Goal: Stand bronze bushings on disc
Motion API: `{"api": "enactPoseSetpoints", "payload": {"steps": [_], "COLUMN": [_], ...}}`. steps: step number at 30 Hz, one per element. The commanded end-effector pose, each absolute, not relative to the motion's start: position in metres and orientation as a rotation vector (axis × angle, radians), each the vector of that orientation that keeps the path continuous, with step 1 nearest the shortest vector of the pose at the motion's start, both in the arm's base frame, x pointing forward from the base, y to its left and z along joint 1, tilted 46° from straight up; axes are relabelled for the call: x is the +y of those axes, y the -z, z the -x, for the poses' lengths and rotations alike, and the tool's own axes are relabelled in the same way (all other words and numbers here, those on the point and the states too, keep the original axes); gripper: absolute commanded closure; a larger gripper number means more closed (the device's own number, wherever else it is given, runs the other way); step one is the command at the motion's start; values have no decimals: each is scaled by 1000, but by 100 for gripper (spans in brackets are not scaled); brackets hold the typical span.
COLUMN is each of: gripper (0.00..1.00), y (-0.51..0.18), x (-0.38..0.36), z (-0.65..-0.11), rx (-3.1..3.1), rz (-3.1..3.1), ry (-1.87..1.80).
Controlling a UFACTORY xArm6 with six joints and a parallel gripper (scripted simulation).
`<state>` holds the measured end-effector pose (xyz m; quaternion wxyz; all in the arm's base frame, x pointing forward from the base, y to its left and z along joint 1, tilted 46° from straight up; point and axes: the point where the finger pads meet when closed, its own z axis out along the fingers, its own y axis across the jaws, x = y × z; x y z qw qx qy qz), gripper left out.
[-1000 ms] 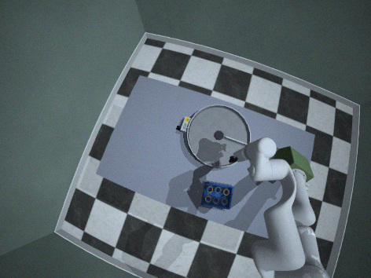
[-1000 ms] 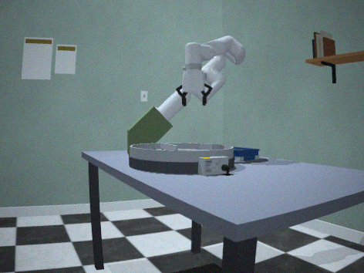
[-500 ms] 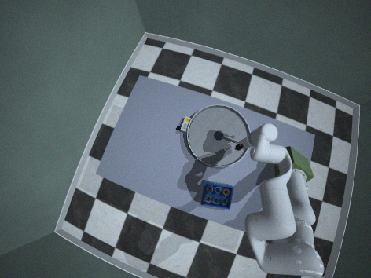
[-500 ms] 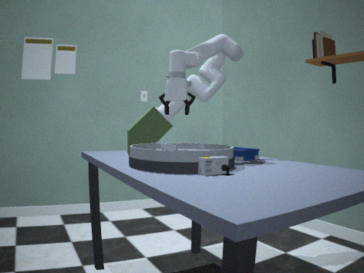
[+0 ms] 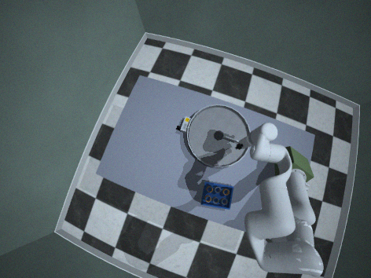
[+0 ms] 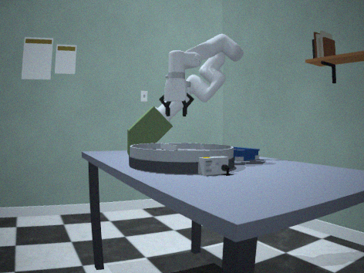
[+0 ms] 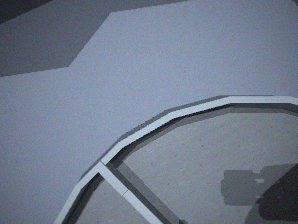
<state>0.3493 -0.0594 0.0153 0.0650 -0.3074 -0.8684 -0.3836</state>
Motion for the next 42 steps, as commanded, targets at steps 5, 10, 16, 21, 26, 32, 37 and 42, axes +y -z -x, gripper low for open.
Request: {"api": "enactPoseSetpoints", "payload": {"steps": [5,10,16,21,26,32,37,42], "gripper": [87,87,87,87,87,83,83,83], "y": [-16,-16,-16,-16,-16,-16,-16,-16], "x": [-60,-60,-60,-60,-60,-60,-60,-60], "z": [-350,-350,-350,-350,-350,-350,-350,-350], "rx": [-2623,-2623,-2623,-2623,-2623,-2623,-2623,-2623], "rz": [929,929,929,929,929,929,929,929], "ry": [1158,1158,1158,1158,1158,1158,1158,1158]}}
